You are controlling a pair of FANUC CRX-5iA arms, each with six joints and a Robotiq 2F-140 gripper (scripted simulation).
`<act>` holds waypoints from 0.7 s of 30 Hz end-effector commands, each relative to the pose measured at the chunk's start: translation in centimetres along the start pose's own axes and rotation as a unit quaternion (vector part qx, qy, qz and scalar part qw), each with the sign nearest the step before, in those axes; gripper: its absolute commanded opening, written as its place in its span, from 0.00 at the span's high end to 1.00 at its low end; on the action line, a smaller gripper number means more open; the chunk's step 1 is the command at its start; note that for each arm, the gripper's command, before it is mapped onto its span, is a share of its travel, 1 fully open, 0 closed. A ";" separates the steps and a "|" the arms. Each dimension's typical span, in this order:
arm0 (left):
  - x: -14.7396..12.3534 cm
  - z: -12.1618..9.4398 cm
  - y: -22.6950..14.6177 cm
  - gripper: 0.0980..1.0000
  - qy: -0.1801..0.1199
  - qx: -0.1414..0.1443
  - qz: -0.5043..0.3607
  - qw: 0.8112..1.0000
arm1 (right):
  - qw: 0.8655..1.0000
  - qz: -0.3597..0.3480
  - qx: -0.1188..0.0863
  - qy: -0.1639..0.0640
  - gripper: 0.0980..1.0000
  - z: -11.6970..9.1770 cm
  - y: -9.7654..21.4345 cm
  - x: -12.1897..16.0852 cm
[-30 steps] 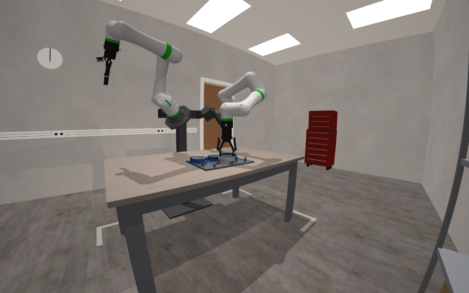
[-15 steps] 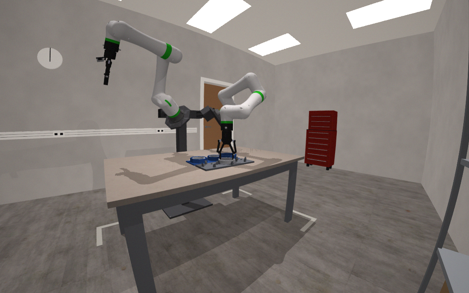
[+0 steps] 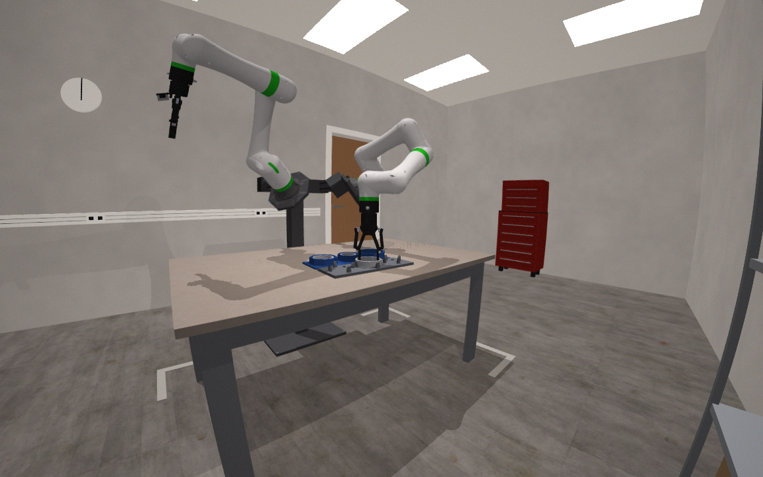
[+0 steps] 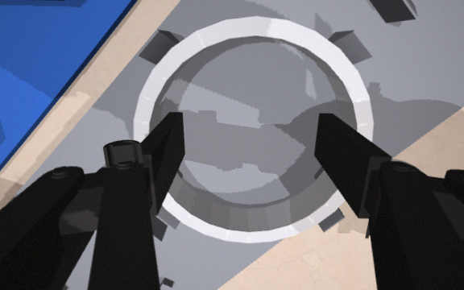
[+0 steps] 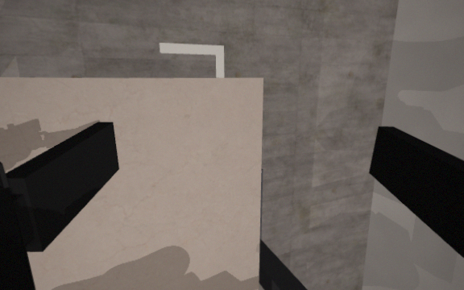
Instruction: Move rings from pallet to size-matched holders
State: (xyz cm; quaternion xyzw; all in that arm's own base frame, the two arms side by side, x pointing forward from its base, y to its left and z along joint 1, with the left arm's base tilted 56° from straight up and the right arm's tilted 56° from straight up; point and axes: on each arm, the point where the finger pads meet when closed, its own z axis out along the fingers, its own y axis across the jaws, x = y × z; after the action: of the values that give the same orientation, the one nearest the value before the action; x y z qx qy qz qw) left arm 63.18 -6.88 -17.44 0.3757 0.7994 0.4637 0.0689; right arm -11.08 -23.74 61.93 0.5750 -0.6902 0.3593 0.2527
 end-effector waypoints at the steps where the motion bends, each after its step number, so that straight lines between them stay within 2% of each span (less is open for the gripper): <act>1: -0.1 -0.1 0.0 0.45 -0.001 0.000 0.000 1.000 | 1.000 0.000 0.000 0.001 0.00 -0.1 0.0 0.0; 4: -0.1 -0.7 0.0 0.45 -0.001 0.000 0.000 1.000 | 1.000 0.000 0.000 0.001 0.00 -0.1 0.0 0.0; 7: -0.1 -2.1 0.0 0.45 -0.001 0.000 0.000 1.000 | 1.000 0.000 0.000 0.001 0.00 -0.1 0.0 0.0; 9: -0.1 -2.1 0.0 0.45 -0.001 0.000 0.000 1.000 | 1.000 0.000 0.000 0.001 0.00 -0.1 0.0 0.0; 14: -0.1 -4.8 0.0 0.45 -0.001 0.000 0.000 1.000 | 1.000 0.000 0.000 0.001 0.00 -0.1 0.0 0.0; 19: -0.1 -5.3 0.0 0.45 -0.001 0.000 0.000 1.000 | 1.000 0.000 0.000 0.001 0.00 -0.1 0.0 0.0; 20: 0.0 -5.3 -0.2 0.72 -0.001 0.000 0.000 1.000 | 1.000 0.000 0.000 0.001 0.00 -0.1 0.0 0.0; 21: 0.7 -5.3 -1.2 0.72 -0.001 0.000 0.000 1.000 | 1.000 0.000 0.000 0.001 0.00 -0.1 0.0 0.0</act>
State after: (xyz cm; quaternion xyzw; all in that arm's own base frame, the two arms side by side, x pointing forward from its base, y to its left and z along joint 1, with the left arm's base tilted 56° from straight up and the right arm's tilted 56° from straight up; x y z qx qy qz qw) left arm 60.73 -10.43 -14.57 0.3760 0.7993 0.4638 0.0686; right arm -11.08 -23.74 61.93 0.5750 -0.6902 0.3593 0.2527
